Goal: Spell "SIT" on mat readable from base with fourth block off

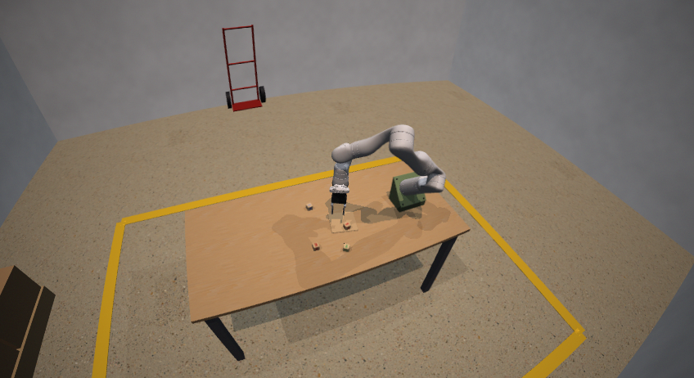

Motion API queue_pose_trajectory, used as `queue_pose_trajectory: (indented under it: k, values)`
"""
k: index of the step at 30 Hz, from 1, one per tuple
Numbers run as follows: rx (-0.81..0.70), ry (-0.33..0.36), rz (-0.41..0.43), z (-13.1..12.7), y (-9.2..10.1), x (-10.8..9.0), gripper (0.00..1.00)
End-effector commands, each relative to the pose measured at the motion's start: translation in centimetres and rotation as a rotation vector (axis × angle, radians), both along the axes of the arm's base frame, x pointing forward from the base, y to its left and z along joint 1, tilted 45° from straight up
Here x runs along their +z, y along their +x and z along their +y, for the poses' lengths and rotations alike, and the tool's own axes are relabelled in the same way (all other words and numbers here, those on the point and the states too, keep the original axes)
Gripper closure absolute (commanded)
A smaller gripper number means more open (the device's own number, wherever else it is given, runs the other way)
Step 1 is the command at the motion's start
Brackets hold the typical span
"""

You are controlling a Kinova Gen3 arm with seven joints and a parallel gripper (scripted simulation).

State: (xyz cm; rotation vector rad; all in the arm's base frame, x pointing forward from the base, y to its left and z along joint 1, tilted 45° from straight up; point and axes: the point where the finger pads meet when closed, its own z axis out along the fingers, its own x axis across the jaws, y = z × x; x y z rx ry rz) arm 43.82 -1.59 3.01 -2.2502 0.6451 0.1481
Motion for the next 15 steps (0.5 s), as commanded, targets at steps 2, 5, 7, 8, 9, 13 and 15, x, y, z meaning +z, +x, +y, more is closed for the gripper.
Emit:
queue_pose_trajectory:
  k: [2, 5, 7, 8, 9, 13, 15]
  values:
    - [-0.086, 0.018, 0.084, -0.6, 0.9, -0.6, 0.0]
    - [-0.152, 0.028, 0.148, -1.1, 1.6, -1.1, 0.0]
    - [-0.152, 0.028, 0.148, -1.1, 1.6, -1.1, 0.0]
    - [-0.175, 0.032, 0.17, -1.3, 1.8, -1.2, 0.0]
    - [-0.198, 0.036, 0.193, -1.5, 2.0, -1.4, 0.0]
    - [-0.294, 0.051, 0.286, -2.4, 2.8, -2.1, 0.0]
    - [-0.344, 0.059, 0.335, -2.8, 3.3, -2.4, 0.0]
